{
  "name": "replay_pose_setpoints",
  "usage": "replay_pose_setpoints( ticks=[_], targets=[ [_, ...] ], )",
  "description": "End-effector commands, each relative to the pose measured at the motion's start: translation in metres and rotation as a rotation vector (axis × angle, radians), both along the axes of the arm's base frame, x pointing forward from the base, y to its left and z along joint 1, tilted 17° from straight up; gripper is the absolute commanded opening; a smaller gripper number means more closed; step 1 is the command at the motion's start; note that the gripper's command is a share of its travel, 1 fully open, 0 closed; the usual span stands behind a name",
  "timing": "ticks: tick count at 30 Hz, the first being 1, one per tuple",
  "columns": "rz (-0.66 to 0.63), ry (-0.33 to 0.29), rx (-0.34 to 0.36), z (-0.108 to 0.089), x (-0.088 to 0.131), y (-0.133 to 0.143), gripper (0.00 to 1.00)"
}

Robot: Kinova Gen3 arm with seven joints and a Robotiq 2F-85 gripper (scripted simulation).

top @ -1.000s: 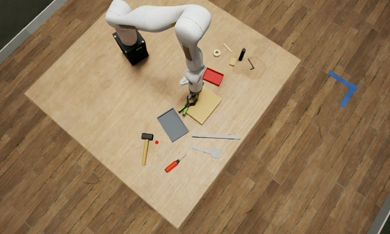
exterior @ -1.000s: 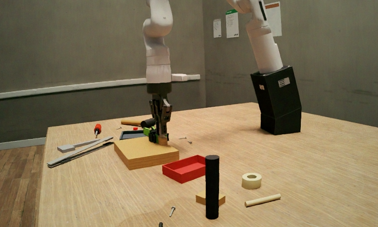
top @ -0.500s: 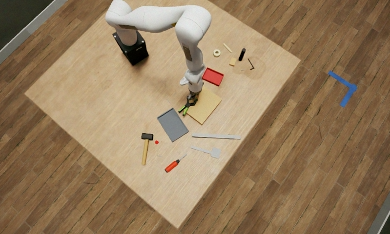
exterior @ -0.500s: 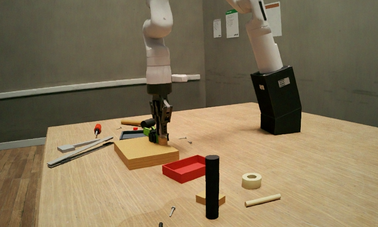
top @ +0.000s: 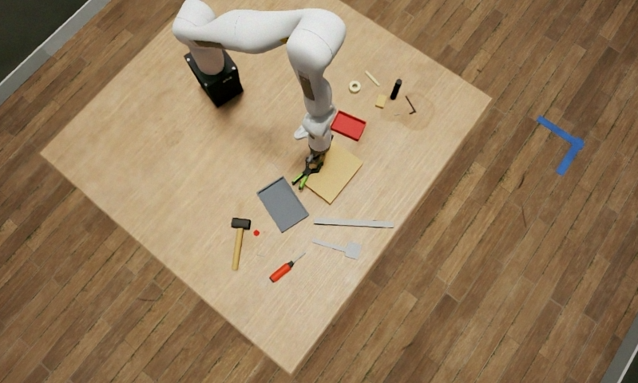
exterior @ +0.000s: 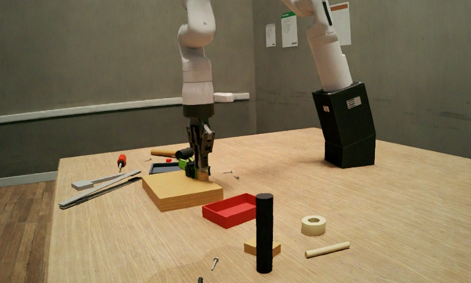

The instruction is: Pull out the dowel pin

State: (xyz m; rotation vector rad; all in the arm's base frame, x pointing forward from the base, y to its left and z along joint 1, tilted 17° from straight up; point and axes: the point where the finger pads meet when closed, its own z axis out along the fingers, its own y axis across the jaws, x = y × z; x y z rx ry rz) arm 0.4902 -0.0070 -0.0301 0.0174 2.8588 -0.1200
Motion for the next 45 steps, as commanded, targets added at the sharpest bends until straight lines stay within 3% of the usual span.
replay_pose_setpoints(
  ticks=[1, 17, 18, 29, 30, 45],
  targets=[
    [-0.007, -0.009, 0.006, 0.0002, 0.0036, 0.0014, 0.34],
    [-0.007, -0.009, 0.006, 0.0002, 0.0036, 0.0014, 0.34],
    [-0.007, -0.009, 0.006, 0.0002, 0.0036, 0.0014, 0.28],
    [-0.007, -0.009, 0.006, 0.0004, 0.0033, 0.0014, 0.22],
    [-0.007, -0.009, 0.006, 0.0004, 0.0033, 0.0014, 0.16],
    [-0.007, -0.007, 0.006, 0.0015, 0.0022, 0.0017, 0.10]
  ],
)
